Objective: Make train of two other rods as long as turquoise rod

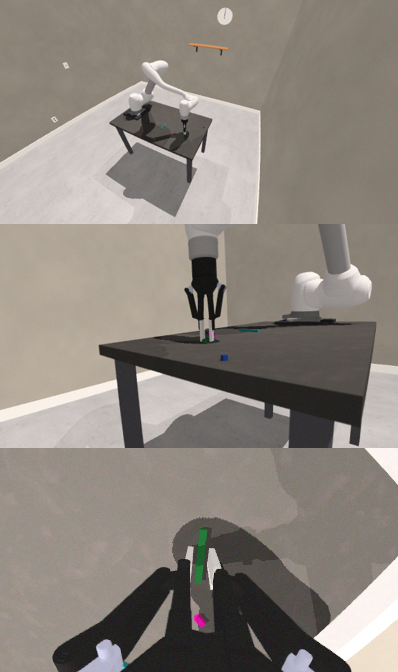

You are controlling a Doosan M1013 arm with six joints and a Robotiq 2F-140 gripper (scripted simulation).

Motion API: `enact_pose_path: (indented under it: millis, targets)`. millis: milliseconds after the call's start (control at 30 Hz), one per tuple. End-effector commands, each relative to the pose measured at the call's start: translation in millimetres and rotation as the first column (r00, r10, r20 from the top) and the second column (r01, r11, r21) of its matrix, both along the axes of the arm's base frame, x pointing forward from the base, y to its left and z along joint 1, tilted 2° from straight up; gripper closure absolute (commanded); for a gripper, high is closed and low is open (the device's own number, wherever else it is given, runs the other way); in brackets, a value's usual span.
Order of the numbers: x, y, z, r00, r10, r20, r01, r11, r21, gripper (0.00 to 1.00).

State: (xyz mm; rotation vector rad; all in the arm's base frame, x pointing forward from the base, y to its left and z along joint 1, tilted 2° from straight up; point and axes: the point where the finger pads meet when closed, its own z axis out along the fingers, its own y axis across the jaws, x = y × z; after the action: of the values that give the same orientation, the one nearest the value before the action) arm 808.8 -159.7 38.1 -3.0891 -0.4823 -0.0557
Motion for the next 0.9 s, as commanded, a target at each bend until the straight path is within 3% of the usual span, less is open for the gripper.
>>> enact_pose_path:
  millis: [0, 300, 333, 867]
  targets:
    - [0.0, 0.0, 0.2, 1.000, 0.000, 0.000, 0.000, 1.000, 0.000, 0.77]
    - [0.0, 0.0, 0.2, 1.000, 0.000, 0.000, 0.000, 1.000, 0.000, 0.77]
    - [0.0, 0.0, 0.2, 1.000, 0.000, 0.000, 0.000, 1.000, 0.000, 0.88]
    - [0.0, 0.0, 0.2, 1.000, 0.000, 0.000, 0.000, 1.000, 0.000, 0.88]
